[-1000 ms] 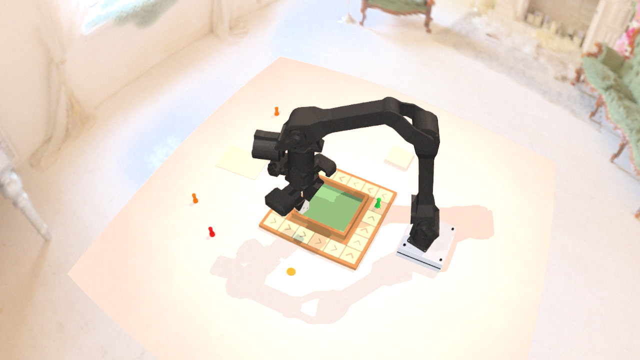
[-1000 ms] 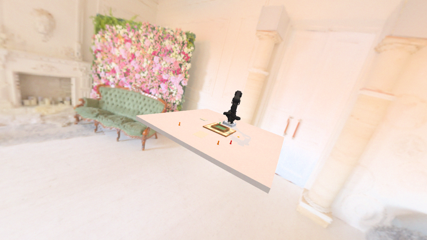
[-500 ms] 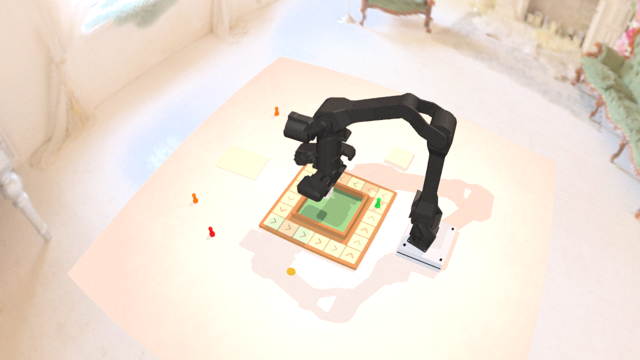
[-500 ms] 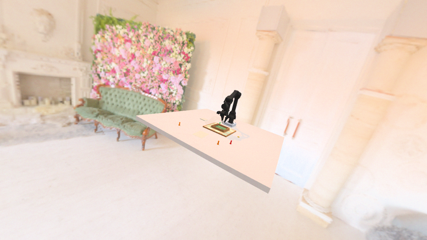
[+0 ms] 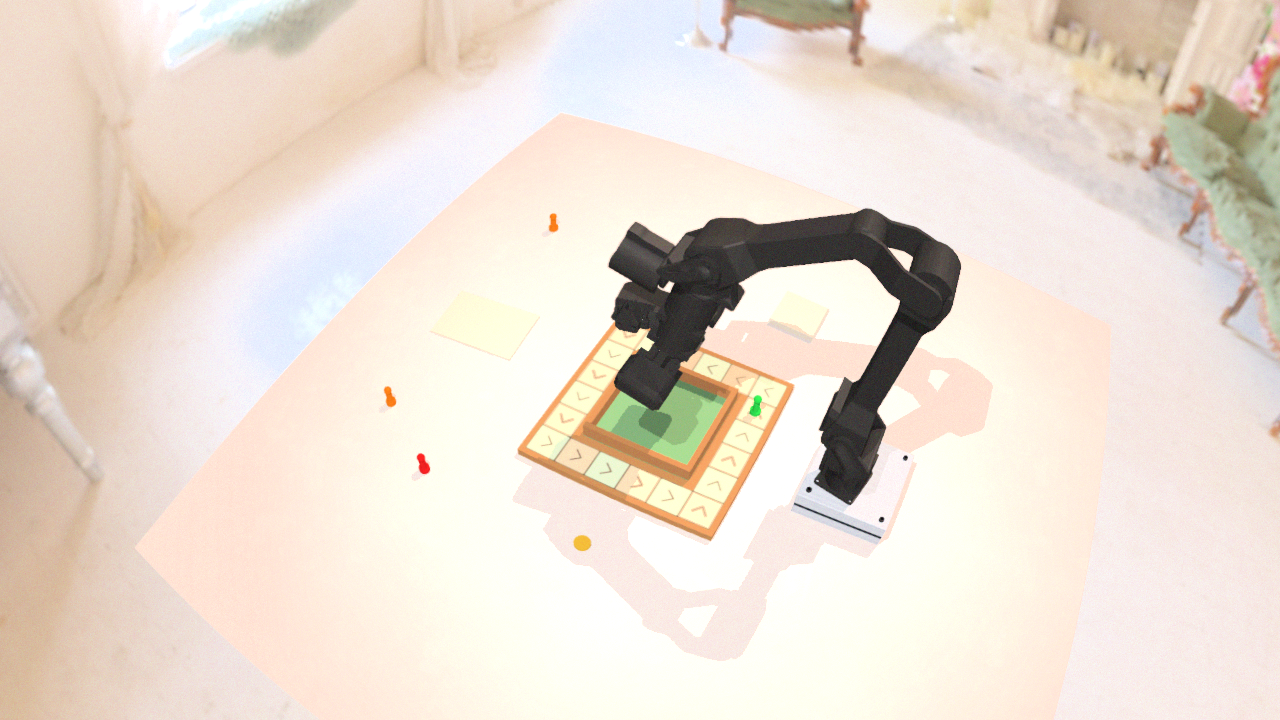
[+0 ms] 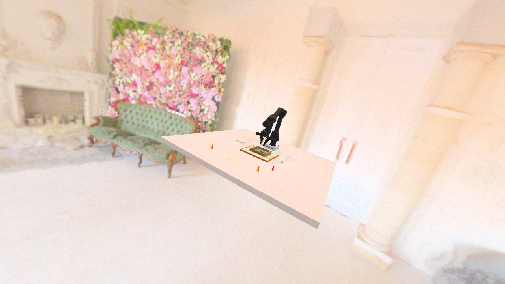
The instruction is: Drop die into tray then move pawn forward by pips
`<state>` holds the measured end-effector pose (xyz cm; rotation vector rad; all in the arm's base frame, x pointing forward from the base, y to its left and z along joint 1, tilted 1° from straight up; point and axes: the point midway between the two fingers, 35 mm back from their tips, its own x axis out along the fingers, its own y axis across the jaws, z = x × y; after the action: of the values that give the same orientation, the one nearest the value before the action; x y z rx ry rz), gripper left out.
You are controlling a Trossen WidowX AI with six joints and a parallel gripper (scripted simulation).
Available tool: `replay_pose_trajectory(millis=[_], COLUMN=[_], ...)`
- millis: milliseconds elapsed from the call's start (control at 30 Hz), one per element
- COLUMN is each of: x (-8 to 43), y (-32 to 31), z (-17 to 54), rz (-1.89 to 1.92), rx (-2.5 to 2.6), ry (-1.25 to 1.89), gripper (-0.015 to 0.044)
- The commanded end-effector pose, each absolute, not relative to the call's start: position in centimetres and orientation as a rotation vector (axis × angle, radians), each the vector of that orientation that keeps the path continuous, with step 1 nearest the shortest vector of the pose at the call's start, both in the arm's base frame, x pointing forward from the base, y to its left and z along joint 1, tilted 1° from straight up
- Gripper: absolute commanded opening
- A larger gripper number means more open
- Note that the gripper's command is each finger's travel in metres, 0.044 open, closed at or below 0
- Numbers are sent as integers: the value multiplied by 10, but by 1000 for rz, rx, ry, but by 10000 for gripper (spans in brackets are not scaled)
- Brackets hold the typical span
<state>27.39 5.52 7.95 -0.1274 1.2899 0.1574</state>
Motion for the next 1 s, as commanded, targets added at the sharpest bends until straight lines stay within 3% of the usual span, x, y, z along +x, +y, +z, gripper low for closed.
replay_pose_trajectory(millis=[0,467,967], x=[275,276,245], y=[55,56,48], z=[78,75,114], rz=[162,179,179], rx=[-120,-73,-73], ry=[1159,709,706], gripper=[0,0,0])
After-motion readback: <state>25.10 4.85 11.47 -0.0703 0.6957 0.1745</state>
